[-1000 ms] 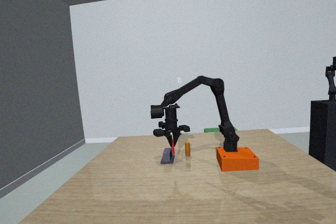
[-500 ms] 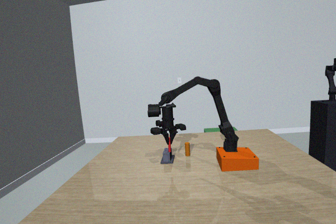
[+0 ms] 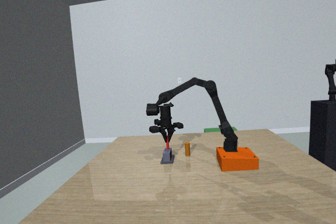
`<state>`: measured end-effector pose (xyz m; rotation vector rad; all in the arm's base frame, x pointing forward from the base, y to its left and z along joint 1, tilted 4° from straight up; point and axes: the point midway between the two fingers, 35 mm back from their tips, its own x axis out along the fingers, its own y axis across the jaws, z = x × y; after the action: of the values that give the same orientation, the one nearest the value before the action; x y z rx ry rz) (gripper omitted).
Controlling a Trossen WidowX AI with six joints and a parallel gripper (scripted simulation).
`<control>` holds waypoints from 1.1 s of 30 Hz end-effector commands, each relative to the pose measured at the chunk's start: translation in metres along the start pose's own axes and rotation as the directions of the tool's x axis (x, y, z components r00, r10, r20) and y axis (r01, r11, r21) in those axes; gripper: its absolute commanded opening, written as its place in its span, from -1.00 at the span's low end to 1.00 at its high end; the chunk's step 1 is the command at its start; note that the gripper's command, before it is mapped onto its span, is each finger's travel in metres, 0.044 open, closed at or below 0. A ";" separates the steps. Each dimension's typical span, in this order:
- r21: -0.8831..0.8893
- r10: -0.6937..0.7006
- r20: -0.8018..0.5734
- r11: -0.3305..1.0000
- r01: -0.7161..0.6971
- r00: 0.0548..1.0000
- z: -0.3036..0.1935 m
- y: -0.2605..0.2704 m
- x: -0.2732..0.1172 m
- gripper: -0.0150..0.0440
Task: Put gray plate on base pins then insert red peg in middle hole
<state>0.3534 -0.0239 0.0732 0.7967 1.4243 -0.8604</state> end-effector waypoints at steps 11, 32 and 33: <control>-0.004 -0.011 0.001 1.000 0.011 1.000 0.034 -0.010 0.003 -0.49; -0.004 -0.011 0.001 1.000 0.011 1.000 0.035 -0.010 0.003 -0.49; -0.004 -0.011 0.002 1.000 0.011 1.000 0.035 -0.010 0.003 -0.49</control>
<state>0.3619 -0.0581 0.0711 0.7922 1.4276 -0.8651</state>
